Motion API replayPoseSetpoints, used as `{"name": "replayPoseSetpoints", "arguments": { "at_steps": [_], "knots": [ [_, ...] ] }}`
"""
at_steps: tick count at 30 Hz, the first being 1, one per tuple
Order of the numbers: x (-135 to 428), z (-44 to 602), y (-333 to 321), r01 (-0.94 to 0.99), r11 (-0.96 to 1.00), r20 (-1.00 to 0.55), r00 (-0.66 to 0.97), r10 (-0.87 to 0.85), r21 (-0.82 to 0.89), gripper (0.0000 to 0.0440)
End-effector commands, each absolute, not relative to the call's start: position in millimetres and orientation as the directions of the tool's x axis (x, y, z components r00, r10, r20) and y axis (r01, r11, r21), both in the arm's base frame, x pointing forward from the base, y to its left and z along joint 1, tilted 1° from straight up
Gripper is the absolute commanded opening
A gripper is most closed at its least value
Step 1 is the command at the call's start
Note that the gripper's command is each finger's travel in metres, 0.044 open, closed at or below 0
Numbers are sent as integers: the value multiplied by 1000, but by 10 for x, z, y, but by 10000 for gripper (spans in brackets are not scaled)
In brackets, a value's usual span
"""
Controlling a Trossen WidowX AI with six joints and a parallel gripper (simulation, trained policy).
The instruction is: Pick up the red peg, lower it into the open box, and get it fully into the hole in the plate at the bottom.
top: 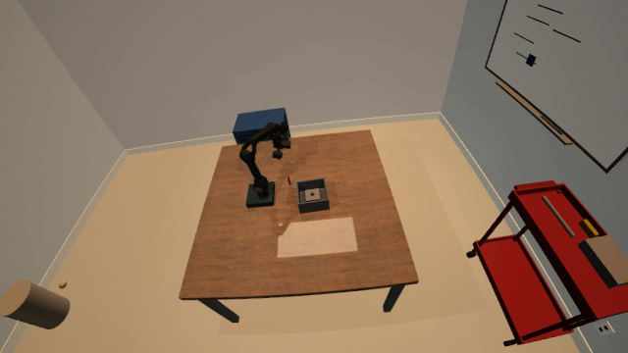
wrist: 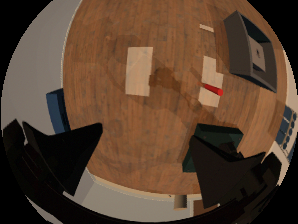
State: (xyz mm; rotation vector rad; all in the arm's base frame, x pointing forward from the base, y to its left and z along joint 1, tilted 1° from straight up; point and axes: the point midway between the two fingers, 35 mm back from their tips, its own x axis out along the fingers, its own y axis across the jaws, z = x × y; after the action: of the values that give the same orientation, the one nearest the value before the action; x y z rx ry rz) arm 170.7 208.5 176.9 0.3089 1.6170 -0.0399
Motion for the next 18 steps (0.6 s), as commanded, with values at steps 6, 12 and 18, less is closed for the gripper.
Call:
{"name": "replayPoseSetpoints", "arguments": {
  "at_steps": [6,12,18],
  "knots": [
    [1734,1459,1542,475,879,-996,-87,18,-26,440],
    [1719,1244,1293,579,806,-990,-127,-59,-122,440],
    [1726,1023,1143,640,747,-983,-148,-109,-179,440]
  ]
}}
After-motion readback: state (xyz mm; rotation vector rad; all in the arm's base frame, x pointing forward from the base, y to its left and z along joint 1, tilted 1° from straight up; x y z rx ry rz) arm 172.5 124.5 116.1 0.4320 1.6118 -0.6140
